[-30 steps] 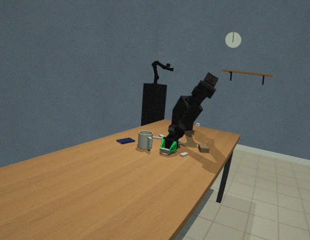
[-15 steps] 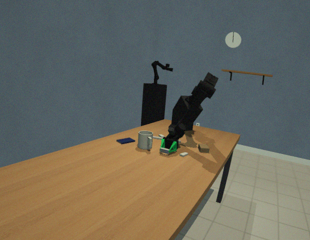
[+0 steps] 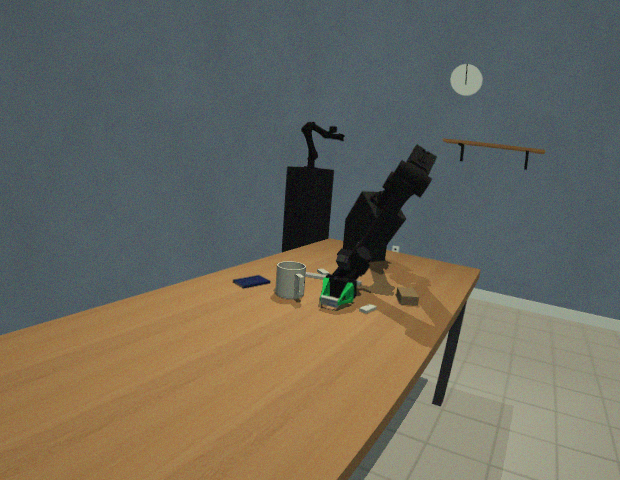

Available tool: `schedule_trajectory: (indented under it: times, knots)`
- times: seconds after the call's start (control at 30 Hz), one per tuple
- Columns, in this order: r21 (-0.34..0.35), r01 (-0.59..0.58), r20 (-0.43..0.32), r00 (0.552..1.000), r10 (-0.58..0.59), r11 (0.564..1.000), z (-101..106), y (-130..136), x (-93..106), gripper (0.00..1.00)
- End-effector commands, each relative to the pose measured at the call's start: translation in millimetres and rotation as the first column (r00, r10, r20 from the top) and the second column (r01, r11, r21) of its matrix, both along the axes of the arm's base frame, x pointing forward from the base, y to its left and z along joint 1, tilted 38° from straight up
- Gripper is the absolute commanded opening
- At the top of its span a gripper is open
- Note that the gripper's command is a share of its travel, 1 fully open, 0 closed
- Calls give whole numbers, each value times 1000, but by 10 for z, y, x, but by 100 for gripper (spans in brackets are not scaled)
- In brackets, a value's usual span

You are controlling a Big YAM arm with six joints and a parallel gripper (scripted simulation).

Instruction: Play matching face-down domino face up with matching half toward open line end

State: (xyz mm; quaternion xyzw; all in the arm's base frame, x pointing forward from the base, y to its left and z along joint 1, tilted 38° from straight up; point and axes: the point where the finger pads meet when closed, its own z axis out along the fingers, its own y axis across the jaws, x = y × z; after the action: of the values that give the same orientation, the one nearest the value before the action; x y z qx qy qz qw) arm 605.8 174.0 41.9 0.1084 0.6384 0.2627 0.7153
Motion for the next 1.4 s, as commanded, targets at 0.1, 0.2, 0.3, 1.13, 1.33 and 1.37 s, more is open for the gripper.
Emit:
schedule_trajectory:
  times: [0.1, 0.2, 0.3, 1.13, 1.33, 1.37]
  knots:
    - [5, 7, 42, 999, -8, 1000, 47, -33, 2, 53]
    - [7, 9, 60, 998, -10, 1000, 54, -40, -1, 53]
    - [8, 10, 66, 998, -10, 1000, 56, -42, -2, 53]
    - [4, 5, 24, 1000, -6, 1000, 40, -26, 5, 53]
    - [7, 9, 60, 998, -10, 1000, 54, -40, -1, 53]
    - [8, 10, 66, 998, -10, 1000, 56, -42, -2, 53]
